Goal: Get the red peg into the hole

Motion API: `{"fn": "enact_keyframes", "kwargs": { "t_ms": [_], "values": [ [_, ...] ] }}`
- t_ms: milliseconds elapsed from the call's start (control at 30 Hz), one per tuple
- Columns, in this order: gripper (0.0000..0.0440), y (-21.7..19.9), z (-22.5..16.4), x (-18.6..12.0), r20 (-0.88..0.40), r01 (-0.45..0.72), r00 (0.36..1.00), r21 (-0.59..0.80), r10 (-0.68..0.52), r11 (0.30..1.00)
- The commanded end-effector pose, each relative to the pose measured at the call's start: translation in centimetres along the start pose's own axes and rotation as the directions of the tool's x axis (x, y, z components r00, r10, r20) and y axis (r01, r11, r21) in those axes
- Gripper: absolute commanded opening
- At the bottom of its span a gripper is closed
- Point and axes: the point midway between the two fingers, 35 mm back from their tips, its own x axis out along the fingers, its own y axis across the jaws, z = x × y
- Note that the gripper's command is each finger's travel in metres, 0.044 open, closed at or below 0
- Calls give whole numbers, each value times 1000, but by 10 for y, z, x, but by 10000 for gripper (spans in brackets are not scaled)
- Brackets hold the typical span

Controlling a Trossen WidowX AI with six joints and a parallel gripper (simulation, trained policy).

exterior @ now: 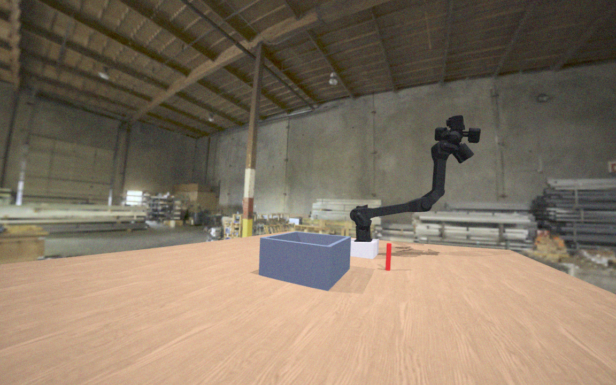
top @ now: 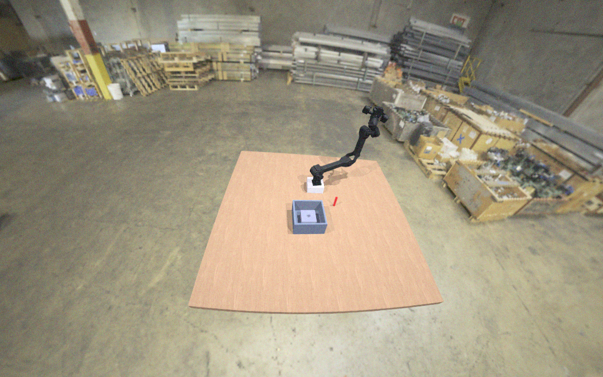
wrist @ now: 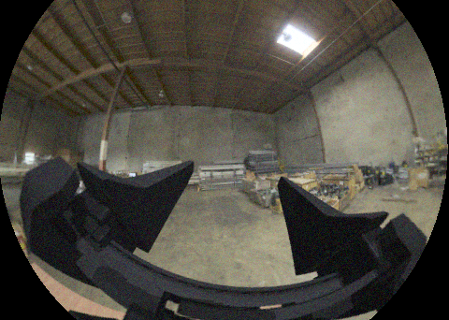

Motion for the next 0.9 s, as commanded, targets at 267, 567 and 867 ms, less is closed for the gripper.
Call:
{"fn": "enact_keyframes", "kwargs": {
  "t_ms": [267, 567, 867],
  "values": [
    [440, 96, 35, 4, 155, -234, 965, 148, 211, 961],
    [440, 195, 79, -24, 306, -501, 849, 210, 430, 839],
    [440, 284, 118, -81, 420, -741, 654, 188, 629, 644]
  ]
}}
